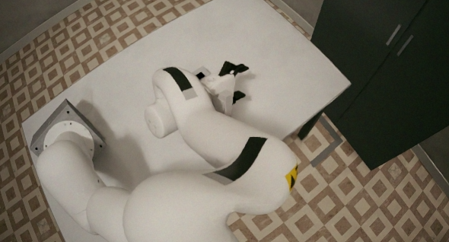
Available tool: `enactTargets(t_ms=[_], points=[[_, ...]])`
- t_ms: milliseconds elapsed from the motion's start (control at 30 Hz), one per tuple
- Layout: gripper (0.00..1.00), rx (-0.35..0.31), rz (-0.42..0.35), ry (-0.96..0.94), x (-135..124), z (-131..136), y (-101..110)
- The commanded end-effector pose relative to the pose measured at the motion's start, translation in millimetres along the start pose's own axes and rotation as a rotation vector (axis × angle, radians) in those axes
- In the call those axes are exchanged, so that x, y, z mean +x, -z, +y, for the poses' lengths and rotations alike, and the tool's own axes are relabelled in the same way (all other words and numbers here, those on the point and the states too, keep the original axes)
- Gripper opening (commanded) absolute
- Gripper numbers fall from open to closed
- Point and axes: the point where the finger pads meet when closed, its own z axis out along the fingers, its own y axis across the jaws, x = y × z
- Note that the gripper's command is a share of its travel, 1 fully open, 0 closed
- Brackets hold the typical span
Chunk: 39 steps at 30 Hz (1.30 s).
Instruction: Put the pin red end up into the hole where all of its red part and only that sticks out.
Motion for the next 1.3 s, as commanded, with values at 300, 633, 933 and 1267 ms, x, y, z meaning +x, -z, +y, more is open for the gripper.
enactTargets(t_ms=[300,633,933,1267], points=[[1.00,-0.016,-0.090,0.016,-14,-6,-22],[1.00,-0.033,-0.267,0.064,-43,-20,-50],[1.00,-0.033,-0.267,0.064,-43,-20,-50],[1.00,-0.042,-0.445,0.124,-68,-34,-69]])
